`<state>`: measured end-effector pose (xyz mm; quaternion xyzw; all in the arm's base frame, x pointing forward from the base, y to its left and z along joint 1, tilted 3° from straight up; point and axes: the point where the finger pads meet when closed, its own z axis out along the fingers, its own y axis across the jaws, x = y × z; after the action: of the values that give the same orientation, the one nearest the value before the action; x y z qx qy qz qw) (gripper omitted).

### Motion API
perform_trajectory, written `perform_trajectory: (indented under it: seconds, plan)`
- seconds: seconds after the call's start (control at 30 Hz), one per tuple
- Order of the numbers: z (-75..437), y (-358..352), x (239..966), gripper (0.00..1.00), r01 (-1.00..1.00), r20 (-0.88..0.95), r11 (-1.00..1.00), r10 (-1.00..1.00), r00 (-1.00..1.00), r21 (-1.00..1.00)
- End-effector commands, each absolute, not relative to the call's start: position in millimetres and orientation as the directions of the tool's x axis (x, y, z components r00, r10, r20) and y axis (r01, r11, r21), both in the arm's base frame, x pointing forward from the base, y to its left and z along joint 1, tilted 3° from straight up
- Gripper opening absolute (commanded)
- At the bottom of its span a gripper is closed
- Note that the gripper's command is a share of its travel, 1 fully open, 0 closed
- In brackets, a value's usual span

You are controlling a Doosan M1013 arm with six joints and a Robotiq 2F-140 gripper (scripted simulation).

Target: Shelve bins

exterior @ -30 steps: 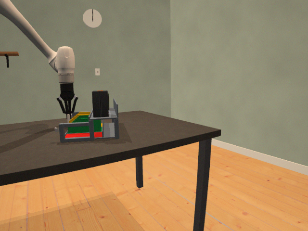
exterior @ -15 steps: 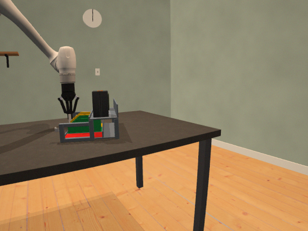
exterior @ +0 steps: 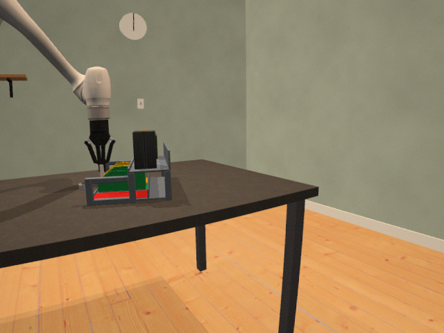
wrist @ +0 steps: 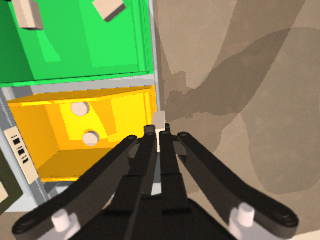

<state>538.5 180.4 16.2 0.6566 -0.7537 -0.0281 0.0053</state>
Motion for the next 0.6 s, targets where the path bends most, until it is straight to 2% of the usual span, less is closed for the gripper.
perform_trajectory:
  seconds: [0.0, 0.57]
  plan:
    - [16.3, 180.4, 539.2, 0.1, -0.989, -0.029, 0.136, -0.99, -0.138, 0.049]
    - [16.2, 180.1, 540.8, 0.1, -0.989, -0.029, 0.136, -0.99, -0.138, 0.049]
